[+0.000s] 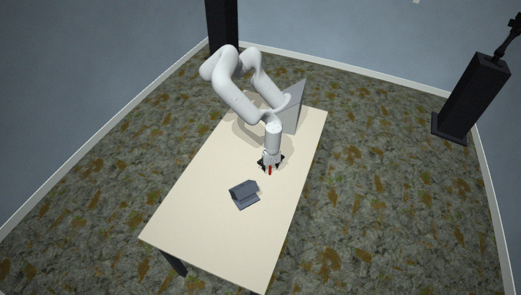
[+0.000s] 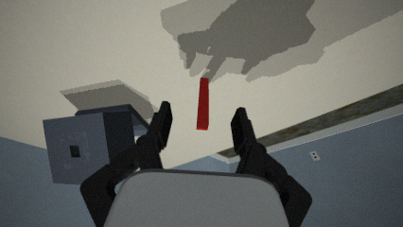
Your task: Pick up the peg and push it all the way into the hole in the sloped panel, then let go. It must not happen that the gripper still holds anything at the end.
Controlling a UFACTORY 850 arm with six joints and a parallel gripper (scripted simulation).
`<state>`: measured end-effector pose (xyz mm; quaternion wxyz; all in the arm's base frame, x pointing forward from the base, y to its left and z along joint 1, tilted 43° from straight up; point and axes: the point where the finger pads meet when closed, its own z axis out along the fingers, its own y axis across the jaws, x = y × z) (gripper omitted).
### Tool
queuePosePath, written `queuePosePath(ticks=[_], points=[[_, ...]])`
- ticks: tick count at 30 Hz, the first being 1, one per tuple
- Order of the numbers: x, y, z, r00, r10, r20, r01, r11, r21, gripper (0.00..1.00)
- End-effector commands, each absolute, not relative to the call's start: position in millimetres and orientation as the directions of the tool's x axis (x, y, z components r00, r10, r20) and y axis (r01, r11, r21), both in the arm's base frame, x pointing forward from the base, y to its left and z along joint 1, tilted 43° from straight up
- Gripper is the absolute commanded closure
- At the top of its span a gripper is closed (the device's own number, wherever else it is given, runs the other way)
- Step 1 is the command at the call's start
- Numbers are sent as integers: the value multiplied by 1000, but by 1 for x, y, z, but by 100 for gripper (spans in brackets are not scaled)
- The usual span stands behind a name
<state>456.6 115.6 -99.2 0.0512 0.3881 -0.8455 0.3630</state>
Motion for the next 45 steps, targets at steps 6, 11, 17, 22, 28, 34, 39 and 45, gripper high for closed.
queuePosePath(ticks=[6,11,17,22,28,34,39,45], points=[[457,117,-98,-694,-620,367,-693,435,-575,76],[457,117,-98,-694,-620,367,-693,435,-575,98],[456,122,-92,-694,-620,367,-693,435,-575,100],[451,138,-74,-694,-620,367,-693,435,-575,100],[447,153,-58,-694,-620,367,-693,435,-575,100],[443,166,-43,-694,-620,367,-693,435,-575,100],[444,163,-46,-698,-617,363,-689,441,-575,100],[442,161,-44,-732,-590,341,-660,488,-572,100]])
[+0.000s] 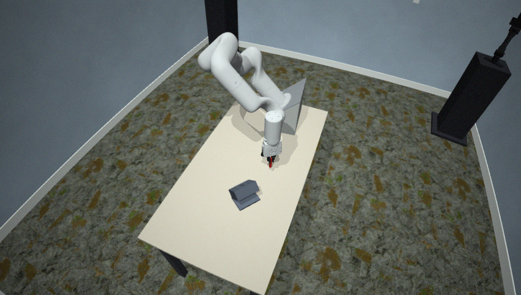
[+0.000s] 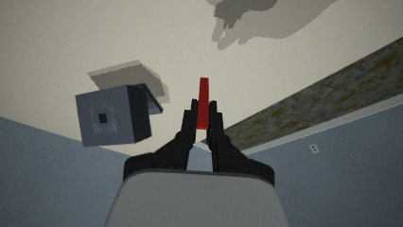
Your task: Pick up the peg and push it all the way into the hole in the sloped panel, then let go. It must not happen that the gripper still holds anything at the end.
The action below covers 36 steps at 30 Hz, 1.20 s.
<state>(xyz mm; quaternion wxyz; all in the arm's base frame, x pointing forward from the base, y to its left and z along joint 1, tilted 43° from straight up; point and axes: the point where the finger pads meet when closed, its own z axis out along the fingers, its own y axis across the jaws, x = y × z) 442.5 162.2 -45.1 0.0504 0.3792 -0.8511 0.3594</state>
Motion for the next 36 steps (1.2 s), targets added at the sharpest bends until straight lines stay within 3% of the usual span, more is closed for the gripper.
queuePosePath(ticks=[1,13,36], points=[[442,160,-43,-744,-580,332,-648,505,-570,100],[438,153,-35,-879,-424,220,-472,701,-534,100],[441,149,-19,-995,-85,59,-102,902,-420,100]])
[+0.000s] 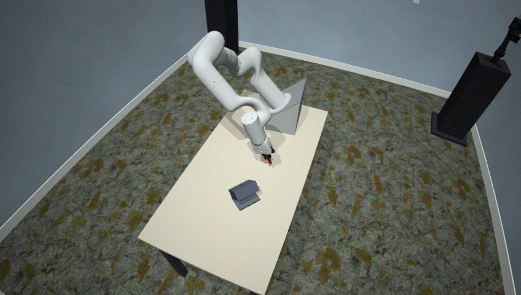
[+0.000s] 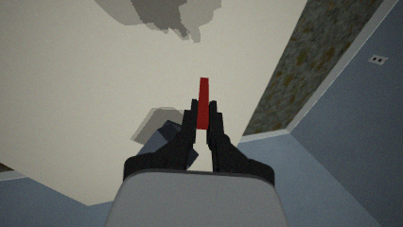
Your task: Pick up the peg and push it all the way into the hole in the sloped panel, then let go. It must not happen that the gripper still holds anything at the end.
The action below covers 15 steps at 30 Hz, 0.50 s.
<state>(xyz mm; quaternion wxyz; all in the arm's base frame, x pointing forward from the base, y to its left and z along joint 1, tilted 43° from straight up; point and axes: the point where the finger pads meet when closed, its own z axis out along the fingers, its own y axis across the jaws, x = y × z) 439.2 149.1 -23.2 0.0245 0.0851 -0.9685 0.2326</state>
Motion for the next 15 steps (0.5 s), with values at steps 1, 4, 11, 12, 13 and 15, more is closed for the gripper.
queuePosePath(ticks=[1,4,11,12,13,15], points=[[442,149,-18,-997,-65,52,-81,908,-412,100],[444,149,-15,-1000,-5,30,-17,922,-388,100],[450,149,-8,-990,137,-13,134,936,-326,100],[450,149,-8,-990,137,-13,134,936,-326,100],[450,149,-8,-990,137,-13,134,936,-326,100],[451,148,-5,-984,178,-24,177,935,-307,100]])
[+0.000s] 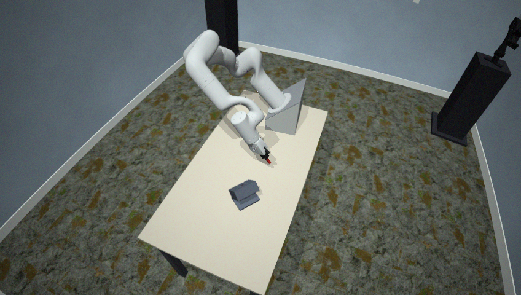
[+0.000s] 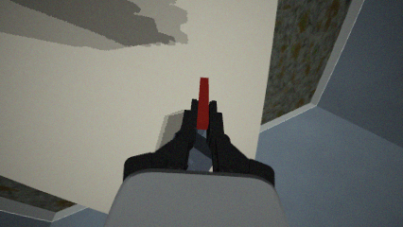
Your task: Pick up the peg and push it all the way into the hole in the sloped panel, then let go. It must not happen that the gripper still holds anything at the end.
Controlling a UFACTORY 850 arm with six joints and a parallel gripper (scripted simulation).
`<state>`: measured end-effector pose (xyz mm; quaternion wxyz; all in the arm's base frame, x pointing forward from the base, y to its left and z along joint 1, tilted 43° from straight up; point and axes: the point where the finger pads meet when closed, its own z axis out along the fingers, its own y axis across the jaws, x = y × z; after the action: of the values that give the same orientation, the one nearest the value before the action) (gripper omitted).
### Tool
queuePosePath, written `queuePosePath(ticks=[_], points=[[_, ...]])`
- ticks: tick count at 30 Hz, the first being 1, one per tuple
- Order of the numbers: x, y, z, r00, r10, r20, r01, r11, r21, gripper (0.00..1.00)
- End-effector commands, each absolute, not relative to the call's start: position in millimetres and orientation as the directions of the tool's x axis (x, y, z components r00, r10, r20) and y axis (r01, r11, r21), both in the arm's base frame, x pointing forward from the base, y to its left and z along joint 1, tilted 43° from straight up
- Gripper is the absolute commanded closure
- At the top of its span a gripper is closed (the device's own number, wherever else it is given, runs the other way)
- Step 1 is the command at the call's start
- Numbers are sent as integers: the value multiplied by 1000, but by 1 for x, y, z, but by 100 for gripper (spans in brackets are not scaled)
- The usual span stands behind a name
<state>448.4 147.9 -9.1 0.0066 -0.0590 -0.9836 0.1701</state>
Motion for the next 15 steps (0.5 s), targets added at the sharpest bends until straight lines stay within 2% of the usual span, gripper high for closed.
queuePosePath(ticks=[1,15], points=[[453,148,-4,-980,199,-30,198,934,-297,100],[467,146,11,-898,434,-77,441,880,-176,100]])
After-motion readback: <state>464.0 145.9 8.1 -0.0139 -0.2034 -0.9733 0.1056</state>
